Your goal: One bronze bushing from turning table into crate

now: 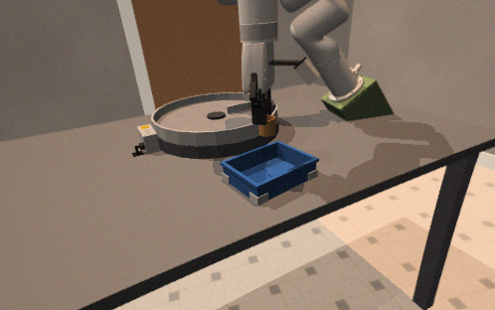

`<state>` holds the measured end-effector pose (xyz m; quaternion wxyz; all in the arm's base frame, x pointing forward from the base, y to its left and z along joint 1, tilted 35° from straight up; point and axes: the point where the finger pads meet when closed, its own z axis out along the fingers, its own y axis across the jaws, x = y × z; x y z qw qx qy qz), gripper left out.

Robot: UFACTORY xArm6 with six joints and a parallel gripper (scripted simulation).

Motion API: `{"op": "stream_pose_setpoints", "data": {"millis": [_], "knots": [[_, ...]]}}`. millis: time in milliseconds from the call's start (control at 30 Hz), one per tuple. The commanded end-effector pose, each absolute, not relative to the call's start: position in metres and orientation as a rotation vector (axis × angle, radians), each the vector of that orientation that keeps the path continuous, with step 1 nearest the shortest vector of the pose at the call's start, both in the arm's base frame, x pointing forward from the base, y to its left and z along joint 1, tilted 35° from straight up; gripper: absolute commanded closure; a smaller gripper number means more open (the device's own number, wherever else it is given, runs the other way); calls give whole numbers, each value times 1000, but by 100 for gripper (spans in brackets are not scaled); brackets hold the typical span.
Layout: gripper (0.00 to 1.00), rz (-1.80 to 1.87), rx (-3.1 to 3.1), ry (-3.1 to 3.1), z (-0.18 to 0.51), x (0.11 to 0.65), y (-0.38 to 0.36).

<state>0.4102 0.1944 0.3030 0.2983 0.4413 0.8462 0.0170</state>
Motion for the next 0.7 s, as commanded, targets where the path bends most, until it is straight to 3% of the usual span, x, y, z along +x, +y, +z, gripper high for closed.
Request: {"op": "stream_pose_setpoints", "data": {"millis": [0,667], "knots": [[100,49,1172,2247,299,414,194],[100,49,1172,2247,250,445,181]]}}
